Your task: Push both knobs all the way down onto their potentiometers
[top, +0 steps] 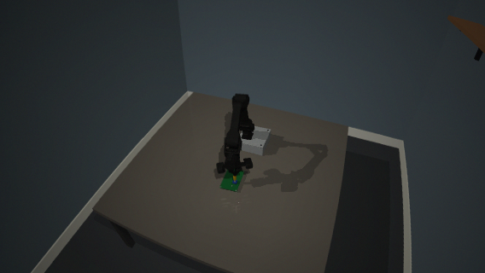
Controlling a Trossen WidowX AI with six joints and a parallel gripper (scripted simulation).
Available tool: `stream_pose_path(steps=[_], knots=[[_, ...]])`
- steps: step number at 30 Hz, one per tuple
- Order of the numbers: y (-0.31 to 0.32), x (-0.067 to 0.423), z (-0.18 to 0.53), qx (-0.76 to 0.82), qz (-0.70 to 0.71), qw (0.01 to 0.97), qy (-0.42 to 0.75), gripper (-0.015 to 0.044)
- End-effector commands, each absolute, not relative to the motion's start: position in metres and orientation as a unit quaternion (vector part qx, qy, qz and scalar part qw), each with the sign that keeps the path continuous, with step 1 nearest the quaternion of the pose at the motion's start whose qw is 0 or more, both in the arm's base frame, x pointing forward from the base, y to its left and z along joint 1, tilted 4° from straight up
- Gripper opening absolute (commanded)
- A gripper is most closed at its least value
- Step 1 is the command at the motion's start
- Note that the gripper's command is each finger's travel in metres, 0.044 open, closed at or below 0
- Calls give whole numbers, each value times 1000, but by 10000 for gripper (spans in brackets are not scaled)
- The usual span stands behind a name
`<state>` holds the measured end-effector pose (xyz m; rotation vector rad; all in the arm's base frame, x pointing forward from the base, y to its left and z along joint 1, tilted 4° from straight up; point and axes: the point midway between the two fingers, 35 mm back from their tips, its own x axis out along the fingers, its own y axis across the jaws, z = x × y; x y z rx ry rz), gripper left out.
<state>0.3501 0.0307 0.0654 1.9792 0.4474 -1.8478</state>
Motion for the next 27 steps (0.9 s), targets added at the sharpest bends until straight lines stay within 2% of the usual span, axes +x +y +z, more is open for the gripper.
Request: stream_pose_path(steps=[1, 27], knots=[[30, 351, 62, 707, -661, 198, 157, 0], [29, 351, 56, 707, -661, 198, 157, 0]])
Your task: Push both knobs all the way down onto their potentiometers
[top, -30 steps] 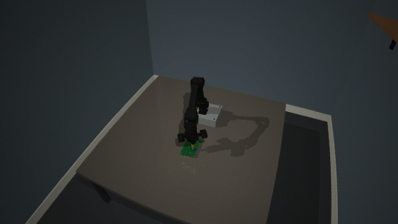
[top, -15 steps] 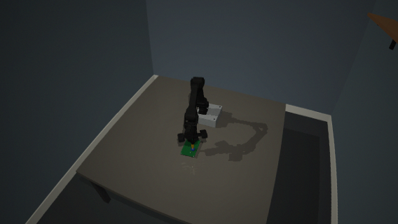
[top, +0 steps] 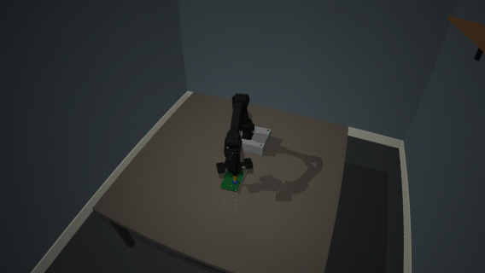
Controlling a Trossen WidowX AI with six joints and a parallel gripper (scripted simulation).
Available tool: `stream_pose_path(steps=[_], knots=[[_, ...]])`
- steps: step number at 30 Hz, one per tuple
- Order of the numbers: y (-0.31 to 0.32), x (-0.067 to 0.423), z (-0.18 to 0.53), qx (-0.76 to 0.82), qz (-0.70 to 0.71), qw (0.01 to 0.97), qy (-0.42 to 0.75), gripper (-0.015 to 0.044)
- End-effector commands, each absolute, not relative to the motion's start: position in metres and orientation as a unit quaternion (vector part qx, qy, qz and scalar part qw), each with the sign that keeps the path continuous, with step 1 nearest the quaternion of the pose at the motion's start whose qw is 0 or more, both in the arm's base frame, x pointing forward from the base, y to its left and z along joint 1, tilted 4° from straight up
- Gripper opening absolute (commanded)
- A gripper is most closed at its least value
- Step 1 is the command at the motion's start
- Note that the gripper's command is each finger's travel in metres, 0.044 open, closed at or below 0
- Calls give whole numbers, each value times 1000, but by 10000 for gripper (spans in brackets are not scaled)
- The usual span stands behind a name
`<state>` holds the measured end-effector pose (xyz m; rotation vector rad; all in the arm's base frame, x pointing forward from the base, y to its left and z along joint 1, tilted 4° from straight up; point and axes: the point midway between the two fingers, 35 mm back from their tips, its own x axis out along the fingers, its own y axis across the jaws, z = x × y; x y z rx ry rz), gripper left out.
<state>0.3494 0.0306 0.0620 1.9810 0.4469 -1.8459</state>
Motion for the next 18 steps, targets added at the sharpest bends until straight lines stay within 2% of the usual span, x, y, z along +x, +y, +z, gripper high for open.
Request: stream_pose_path(steps=[1, 18], knots=[[29, 351, 55, 707, -661, 199, 157, 0], [29, 352, 49, 707, -661, 199, 157, 0]])
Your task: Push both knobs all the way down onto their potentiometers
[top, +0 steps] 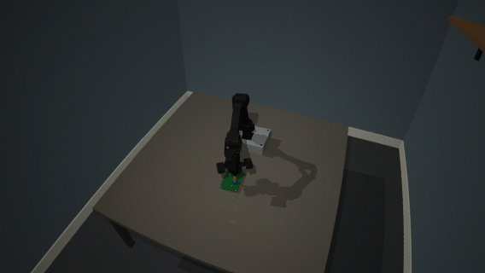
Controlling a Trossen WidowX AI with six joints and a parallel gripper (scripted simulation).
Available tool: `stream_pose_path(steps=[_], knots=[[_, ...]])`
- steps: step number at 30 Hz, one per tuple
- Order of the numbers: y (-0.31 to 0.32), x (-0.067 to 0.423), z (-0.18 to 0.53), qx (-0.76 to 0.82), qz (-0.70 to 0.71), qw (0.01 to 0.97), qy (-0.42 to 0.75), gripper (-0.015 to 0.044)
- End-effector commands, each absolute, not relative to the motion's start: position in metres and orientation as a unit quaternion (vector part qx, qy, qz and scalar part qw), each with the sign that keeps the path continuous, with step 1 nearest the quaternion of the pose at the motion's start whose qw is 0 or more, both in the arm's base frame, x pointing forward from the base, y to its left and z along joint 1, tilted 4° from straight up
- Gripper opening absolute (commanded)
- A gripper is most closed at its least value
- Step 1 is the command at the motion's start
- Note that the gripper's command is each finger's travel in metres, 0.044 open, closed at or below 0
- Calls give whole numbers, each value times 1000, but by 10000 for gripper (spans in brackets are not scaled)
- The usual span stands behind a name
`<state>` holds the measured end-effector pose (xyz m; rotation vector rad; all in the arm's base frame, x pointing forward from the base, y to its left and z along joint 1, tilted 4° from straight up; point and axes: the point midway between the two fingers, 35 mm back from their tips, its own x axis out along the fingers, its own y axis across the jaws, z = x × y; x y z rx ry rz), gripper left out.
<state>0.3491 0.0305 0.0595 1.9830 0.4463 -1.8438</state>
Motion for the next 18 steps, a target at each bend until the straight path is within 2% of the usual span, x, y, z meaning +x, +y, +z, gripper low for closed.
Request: stream_pose_path(steps=[1, 18], knots=[[29, 352, 49, 707, -661, 199, 157, 0], [29, 352, 45, 707, -661, 199, 157, 0]])
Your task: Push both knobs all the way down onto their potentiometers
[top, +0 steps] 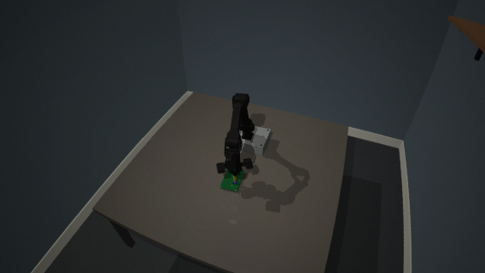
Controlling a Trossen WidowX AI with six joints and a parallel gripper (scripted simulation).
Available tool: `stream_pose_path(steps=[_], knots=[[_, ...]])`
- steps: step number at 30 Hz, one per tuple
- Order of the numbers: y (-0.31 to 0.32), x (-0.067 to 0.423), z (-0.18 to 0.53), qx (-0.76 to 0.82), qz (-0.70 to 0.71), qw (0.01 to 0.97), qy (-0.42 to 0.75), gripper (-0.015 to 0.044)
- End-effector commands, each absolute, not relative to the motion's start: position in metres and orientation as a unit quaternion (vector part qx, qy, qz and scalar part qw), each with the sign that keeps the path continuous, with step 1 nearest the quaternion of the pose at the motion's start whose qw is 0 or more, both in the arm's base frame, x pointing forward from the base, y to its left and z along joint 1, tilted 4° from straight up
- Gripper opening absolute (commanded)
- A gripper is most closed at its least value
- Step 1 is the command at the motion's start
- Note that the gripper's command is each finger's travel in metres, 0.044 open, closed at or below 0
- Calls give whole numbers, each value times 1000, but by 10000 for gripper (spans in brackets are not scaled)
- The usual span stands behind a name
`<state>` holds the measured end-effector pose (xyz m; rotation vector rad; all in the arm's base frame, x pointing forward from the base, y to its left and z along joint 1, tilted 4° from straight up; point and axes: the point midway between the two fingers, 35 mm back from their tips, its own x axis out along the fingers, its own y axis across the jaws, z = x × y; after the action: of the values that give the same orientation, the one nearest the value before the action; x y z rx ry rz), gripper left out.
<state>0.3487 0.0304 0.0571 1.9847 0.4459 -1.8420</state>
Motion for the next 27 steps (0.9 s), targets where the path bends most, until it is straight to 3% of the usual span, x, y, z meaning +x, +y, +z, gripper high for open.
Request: stream_pose_path(steps=[1, 27], knots=[[29, 352, 45, 707, -661, 199, 157, 0], [29, 353, 36, 707, -661, 199, 157, 0]])
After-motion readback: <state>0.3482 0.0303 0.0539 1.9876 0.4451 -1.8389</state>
